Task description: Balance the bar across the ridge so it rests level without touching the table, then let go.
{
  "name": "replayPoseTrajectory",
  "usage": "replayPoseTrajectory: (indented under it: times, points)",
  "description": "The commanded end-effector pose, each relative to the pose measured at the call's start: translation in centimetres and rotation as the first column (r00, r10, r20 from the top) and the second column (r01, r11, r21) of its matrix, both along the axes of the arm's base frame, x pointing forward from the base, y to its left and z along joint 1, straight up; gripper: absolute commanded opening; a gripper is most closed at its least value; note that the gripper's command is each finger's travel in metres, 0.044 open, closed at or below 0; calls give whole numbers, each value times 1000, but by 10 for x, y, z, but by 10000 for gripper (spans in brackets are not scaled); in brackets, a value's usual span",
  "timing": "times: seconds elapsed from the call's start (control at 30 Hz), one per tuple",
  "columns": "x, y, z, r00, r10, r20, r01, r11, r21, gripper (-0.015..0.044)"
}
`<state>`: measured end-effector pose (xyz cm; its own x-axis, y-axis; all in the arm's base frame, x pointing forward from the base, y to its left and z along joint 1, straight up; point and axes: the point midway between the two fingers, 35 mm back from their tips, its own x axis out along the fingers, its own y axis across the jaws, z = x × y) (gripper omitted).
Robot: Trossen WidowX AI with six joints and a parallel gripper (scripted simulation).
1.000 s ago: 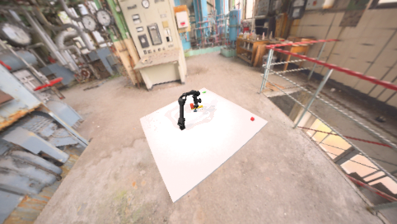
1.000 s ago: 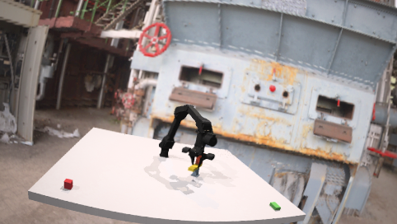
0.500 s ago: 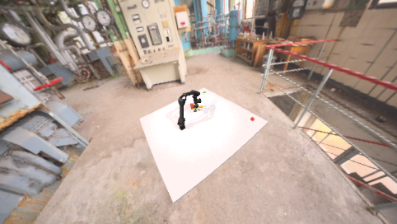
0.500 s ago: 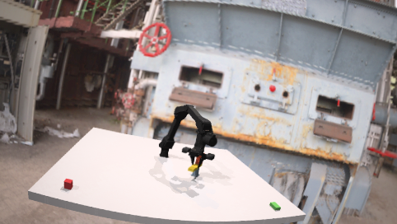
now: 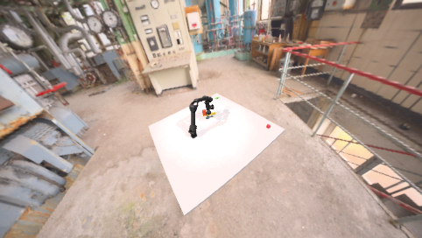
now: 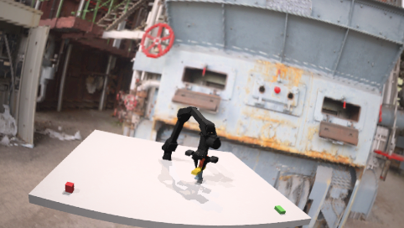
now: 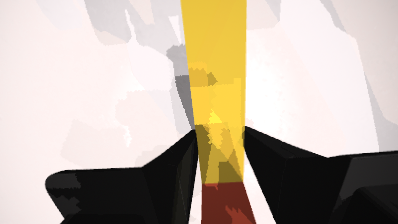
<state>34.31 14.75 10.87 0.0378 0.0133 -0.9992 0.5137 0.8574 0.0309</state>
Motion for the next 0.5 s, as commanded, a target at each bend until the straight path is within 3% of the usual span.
replayPoseTrajectory:
  times: [0.0, 0.47]
  points:
    - [0, 0, -3, 1000, 5, -3, -5, 1000, 1, 0]
    - [0, 0, 0, 1000, 5, -3, -5, 1000, 1, 0]
